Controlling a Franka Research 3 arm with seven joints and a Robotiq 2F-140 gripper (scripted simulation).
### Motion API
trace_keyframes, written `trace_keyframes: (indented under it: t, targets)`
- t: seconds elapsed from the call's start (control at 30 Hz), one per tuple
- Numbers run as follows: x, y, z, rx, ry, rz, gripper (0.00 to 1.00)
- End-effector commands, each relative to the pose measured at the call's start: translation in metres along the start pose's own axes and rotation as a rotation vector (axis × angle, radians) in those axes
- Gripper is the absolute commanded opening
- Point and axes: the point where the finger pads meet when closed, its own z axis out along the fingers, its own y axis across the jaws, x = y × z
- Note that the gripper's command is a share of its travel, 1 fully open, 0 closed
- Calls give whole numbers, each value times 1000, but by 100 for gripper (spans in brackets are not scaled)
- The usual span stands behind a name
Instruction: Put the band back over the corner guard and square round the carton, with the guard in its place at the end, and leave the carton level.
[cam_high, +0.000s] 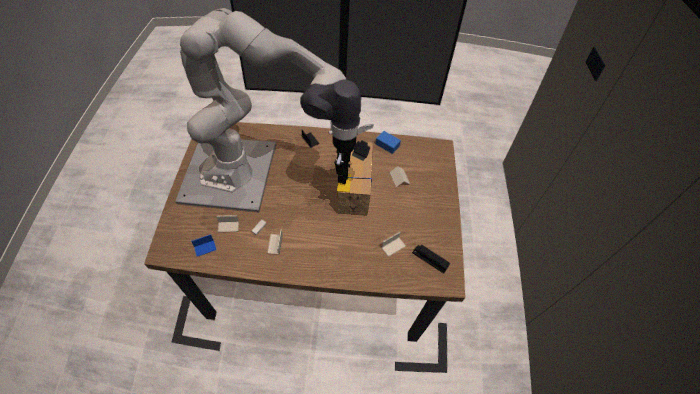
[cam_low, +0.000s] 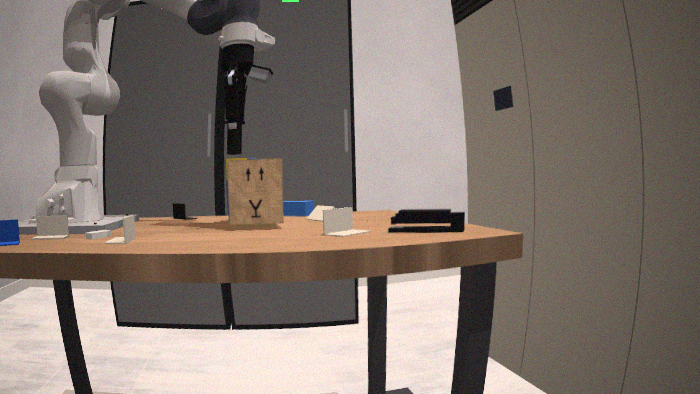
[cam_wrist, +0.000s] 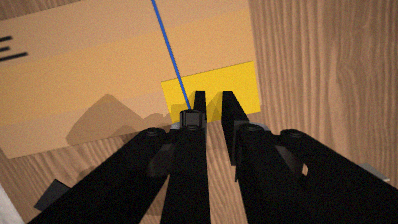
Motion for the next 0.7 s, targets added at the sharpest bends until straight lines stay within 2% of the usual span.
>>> trace_keyframes:
  t: [0.0,0.67]
  targets:
    - [-2,1,-3,2,-5,4,18]
    - [-2,1,-18,2,-5,4,18]
